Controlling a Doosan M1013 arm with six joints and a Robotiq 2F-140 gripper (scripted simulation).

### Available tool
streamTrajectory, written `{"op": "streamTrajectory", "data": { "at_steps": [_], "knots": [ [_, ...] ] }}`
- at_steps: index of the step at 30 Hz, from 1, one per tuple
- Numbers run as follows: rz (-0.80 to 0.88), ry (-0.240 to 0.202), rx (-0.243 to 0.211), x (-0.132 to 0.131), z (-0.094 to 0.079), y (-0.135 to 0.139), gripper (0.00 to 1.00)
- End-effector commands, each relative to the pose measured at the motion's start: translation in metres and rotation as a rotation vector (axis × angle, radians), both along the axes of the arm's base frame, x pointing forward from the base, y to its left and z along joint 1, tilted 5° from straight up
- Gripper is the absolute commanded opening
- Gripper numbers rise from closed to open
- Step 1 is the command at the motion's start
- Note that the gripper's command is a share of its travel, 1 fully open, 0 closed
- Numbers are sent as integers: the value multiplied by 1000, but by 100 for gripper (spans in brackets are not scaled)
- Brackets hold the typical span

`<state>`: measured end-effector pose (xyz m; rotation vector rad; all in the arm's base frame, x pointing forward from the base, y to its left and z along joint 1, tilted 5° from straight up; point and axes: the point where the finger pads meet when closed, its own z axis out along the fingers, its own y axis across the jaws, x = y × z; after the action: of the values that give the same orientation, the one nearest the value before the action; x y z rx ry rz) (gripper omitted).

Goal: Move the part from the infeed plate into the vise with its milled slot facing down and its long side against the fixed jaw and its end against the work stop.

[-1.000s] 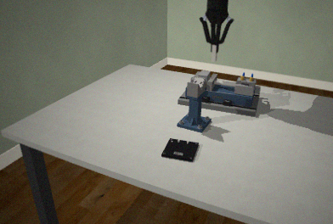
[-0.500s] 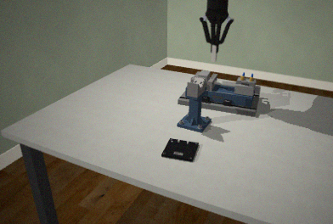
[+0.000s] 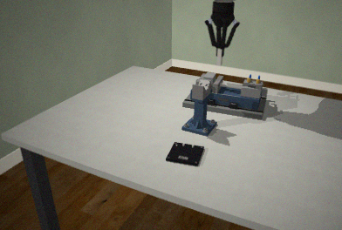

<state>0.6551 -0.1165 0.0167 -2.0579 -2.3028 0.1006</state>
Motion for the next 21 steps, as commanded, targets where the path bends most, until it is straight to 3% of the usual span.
{"op": "streamTrajectory", "data": {
  "at_steps": [1, 21],
  "knots": [
    [9, 3, 3, -1, -9, 2, 0],
    [9, 3, 3, -4, -35, 1, 0]
  ]
}}
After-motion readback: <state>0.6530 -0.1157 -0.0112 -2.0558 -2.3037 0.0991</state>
